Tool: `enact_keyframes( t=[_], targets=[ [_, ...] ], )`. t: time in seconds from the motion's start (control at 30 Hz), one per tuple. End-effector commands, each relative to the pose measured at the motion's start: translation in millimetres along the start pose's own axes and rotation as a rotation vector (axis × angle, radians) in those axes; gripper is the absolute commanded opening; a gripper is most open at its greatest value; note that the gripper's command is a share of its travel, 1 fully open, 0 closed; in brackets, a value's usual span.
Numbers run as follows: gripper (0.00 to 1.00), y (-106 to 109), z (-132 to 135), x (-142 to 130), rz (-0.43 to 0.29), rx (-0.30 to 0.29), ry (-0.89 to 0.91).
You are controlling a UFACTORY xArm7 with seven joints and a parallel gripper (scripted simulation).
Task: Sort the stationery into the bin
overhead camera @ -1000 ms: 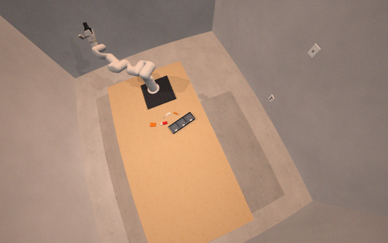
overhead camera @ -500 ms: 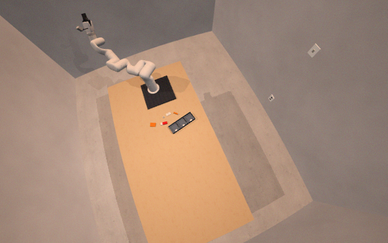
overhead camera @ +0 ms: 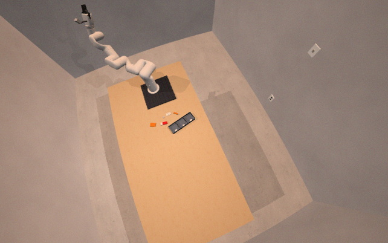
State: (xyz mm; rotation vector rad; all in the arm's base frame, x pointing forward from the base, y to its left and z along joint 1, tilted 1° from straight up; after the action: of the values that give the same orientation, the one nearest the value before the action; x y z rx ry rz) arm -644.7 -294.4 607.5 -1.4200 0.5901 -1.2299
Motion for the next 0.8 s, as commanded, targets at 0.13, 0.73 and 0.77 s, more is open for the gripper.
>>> enact_keyframes(
  t=[0.13,0.73,0.77],
  targets=[
    [0.07,-37,28,-2,-0.012,-0.092,0.041],
    [0.07,-108,106,-9,-0.028,-0.197,0.089],
    [0.07,-108,106,-9,-0.028,-0.197,0.089]
  ],
)
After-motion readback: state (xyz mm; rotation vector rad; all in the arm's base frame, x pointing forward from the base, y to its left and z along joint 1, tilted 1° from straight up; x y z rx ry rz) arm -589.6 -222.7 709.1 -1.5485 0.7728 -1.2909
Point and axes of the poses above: the point where the finger pads meet when closed, its own y axis back along the fingers, its own z axis across the jaws, x = y × z, the point moved 6 cm from there along y, back along the fingers, and after that the axes turned 15 degrees about y, right-handed, at the moved point
